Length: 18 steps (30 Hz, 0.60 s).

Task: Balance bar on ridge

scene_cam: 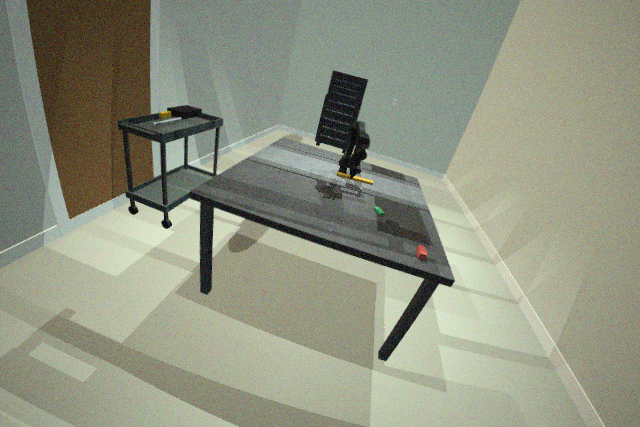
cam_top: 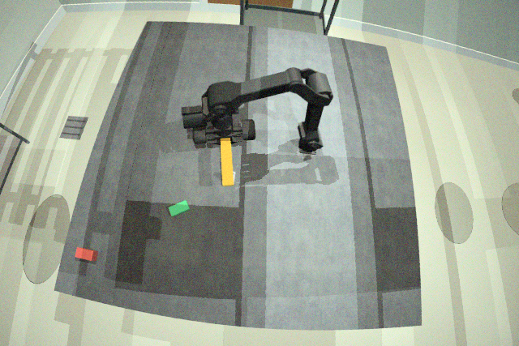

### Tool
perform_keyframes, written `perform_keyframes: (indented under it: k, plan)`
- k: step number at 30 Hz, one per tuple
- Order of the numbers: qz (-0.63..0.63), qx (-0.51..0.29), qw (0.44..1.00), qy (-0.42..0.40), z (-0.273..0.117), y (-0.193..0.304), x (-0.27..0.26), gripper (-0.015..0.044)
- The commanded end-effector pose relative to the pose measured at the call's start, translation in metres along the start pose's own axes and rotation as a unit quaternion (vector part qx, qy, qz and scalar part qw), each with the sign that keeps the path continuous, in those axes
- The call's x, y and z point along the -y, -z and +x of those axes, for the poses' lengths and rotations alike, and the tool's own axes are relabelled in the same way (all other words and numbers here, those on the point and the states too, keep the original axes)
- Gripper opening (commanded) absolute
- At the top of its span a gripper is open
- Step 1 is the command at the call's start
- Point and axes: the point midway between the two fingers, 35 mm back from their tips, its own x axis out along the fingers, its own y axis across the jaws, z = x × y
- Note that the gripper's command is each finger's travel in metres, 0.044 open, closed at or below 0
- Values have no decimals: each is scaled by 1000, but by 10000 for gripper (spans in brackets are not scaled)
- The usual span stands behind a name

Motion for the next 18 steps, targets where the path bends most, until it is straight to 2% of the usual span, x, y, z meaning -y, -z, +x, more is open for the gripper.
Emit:
perform_keyframes:
  k: [1,12,18]
  plan:
    - [29,0,1000,-4,-3,16,-3,0]
    - [99,-2,995,-4,-3,58,2,0]
    - [103,-2,995,-4,-1,61,4,0]
